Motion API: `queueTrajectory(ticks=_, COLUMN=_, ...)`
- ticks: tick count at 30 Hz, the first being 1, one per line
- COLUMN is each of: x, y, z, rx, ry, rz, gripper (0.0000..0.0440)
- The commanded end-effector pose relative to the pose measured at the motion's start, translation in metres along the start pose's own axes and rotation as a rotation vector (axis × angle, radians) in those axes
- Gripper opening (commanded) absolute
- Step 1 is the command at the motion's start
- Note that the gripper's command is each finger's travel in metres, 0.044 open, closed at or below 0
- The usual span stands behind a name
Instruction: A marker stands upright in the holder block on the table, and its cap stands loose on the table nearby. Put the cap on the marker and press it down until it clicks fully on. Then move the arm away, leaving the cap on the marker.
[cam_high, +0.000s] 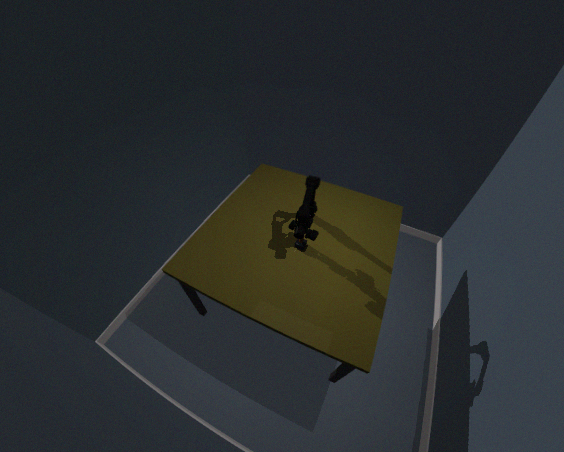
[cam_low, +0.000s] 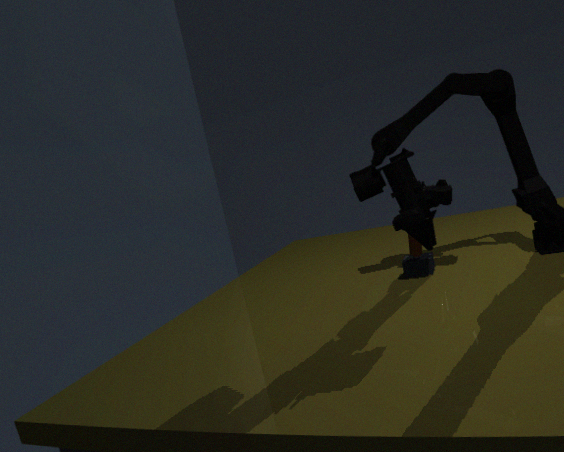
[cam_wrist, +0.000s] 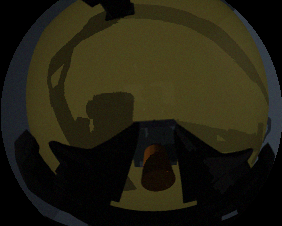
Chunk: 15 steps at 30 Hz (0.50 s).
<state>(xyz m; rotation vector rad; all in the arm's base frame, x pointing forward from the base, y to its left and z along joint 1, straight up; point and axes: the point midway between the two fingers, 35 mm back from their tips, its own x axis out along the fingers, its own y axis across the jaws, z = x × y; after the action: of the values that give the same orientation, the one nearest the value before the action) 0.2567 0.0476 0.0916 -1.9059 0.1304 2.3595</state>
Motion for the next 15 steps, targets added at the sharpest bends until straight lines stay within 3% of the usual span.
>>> queueTrajectory(ticks=1, x=-0.002, y=-0.001, z=0.007, rx=-0.011, ry=-0.008, rz=-0.017, gripper=0.023)
queueTrajectory(ticks=9, x=-0.001, y=-0.002, z=0.013, rx=-0.033, ry=0.012, rz=-0.041, gripper=0.0436)
queueTrajectory(ticks=15, x=-0.012, y=-0.006, z=0.01, rx=-0.041, ry=0.071, rz=-0.074, gripper=0.044)
